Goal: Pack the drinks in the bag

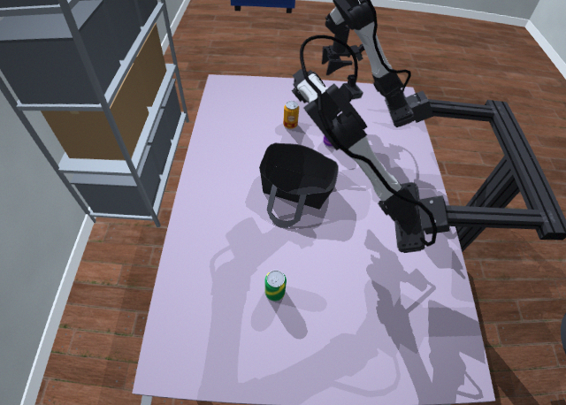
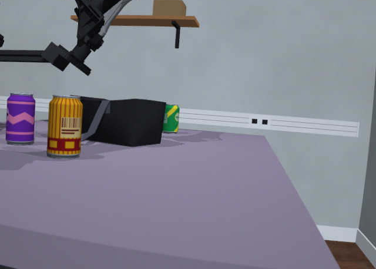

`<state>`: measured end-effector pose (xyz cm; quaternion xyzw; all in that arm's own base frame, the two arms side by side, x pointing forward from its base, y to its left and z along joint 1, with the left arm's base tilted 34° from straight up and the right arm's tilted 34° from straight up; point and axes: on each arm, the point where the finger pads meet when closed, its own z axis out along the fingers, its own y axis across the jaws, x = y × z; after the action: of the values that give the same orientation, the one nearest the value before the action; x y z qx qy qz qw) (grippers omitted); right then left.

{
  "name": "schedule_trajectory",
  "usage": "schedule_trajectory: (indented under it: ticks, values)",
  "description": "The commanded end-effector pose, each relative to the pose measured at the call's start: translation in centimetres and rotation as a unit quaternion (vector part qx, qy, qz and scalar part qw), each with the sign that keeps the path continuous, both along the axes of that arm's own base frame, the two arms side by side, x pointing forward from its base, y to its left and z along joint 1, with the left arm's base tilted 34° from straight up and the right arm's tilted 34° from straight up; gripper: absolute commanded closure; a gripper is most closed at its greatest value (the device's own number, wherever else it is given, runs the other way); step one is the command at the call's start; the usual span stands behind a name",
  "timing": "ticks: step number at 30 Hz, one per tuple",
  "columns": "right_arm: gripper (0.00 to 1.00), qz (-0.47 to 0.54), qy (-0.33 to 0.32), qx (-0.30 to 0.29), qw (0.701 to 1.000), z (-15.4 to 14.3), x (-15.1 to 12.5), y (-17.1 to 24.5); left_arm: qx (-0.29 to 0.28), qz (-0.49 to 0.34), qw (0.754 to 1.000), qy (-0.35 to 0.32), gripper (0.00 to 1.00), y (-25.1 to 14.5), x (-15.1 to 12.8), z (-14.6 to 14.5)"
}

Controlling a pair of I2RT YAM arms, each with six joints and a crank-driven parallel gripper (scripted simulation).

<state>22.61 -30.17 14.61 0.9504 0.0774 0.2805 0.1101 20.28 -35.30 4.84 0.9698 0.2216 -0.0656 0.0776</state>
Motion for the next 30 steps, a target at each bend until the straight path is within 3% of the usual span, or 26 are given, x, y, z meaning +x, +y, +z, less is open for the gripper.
schedule_trajectory:
  ticks: [1,17,18,21,25,30]
  values:
    - [0.00,-0.003,-0.002,-0.006,1.000,0.4,-0.1,-0.3,-0.007,-0.003,1.000,-0.003,0.00,-0.4,-0.1,0.5]
    - [0.00,-0.003,-0.002,-0.006,1.000,0.4,-0.1,-0.3,-0.007,-0.003,1.000,-0.003,0.00,-0.4,-0.1,0.5]
    - [0.00,0.017,-0.007,-0.047,0.999,2.1,0.7,-0.3,-0.036,0.022,0.999,-0.023,0.00,-0.5,1.4,2.4]
    - [0.00,0.053,0.006,-0.071,0.996,1.3,1.1,0.7,-0.043,0.063,0.997,-0.025,0.00,0.2,2.3,2.3]
    - [0.00,0.130,0.019,-0.150,0.980,2.2,2.9,1.7,-0.081,0.149,0.985,-0.040,0.00,1.1,4.9,4.0]
    - [0.00,0.248,0.037,-0.278,0.927,3.8,5.9,3.9,-0.149,0.294,0.942,-0.061,0.00,3.5,9.1,6.9]
